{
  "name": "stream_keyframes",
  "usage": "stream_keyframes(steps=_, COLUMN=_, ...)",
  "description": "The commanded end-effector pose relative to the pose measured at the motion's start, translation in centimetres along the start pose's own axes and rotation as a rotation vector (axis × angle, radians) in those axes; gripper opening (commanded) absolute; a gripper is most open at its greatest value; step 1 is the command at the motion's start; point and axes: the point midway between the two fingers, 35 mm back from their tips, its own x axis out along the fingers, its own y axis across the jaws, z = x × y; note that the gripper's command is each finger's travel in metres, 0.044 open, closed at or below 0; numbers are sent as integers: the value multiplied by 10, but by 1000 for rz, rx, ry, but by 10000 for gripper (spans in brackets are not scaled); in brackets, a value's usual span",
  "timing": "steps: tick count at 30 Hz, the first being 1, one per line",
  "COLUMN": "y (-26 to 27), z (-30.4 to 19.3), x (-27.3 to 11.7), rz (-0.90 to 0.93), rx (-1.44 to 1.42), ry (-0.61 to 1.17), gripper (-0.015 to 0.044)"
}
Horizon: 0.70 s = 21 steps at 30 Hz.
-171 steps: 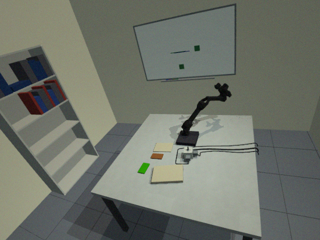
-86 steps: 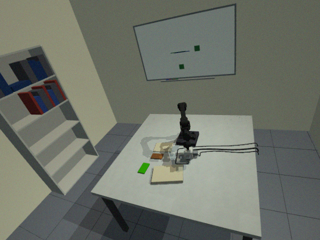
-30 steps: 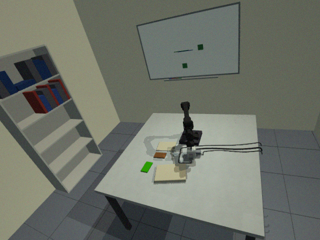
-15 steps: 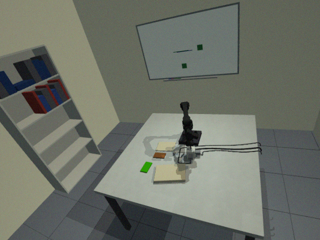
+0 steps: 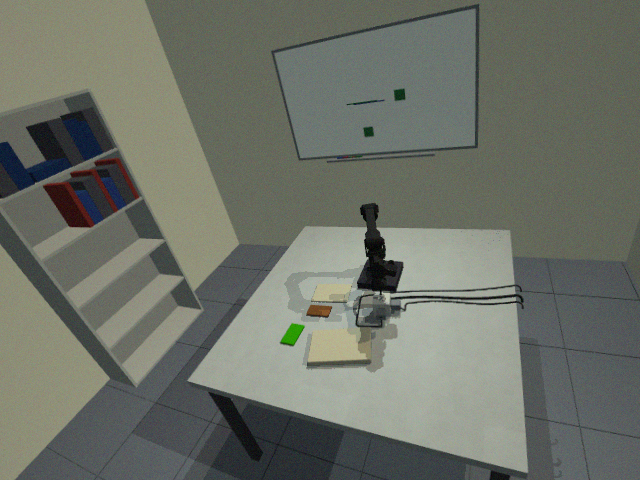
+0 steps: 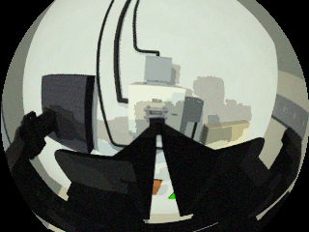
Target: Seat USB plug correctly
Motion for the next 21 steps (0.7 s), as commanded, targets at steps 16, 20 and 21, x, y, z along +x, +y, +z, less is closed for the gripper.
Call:
stream_keyframes(steps=16, y=0, z=0, x=-4, rz=0, rx=164, ry=0, gripper=0)
stream_keyframes(steps=20, y=0, z=0, x=-4, rz=0, rx=275, ry=0, gripper=0)
stream_keyframes(steps=21, y=0, z=0, x=-4, rz=0, rx=302, ry=0, gripper=0)
